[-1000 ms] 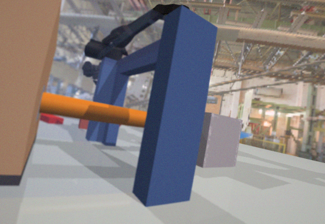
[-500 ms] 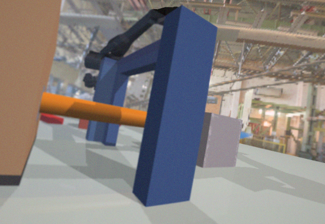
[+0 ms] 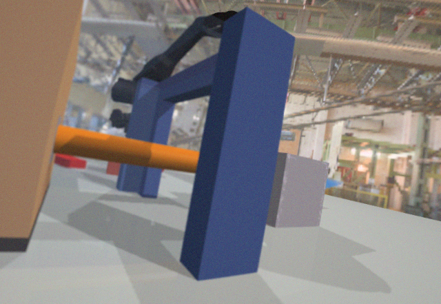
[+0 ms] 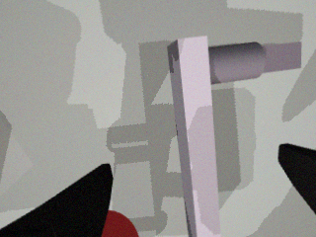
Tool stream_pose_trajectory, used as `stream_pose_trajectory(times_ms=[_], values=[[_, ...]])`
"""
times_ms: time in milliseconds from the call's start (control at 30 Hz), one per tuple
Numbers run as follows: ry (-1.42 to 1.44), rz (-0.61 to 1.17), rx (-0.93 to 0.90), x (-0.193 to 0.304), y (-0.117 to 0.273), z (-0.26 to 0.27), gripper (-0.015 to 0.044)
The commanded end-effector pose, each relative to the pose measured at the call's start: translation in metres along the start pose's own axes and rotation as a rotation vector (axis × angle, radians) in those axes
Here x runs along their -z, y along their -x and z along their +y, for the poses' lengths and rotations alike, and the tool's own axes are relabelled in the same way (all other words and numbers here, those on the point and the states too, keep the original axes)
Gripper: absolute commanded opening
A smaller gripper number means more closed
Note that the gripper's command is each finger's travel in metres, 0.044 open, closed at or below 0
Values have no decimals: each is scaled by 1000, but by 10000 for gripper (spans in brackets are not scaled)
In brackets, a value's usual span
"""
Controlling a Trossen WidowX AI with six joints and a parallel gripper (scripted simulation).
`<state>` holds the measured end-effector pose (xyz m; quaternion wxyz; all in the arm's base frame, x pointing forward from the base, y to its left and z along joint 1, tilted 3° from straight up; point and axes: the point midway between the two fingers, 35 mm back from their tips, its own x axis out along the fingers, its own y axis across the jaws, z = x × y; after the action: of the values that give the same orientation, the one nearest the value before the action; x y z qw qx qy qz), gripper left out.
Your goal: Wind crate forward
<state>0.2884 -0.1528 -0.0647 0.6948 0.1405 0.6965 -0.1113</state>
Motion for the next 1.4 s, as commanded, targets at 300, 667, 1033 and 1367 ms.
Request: stream_pose_trajectory(times_ms=[300,667,1033,1367], values=[[0,2,0,0,-4,0,374],[0,2,0,0,-4,0,300],[0,2,0,0,-4,0,227],[0,2,0,0,-4,0,160]])
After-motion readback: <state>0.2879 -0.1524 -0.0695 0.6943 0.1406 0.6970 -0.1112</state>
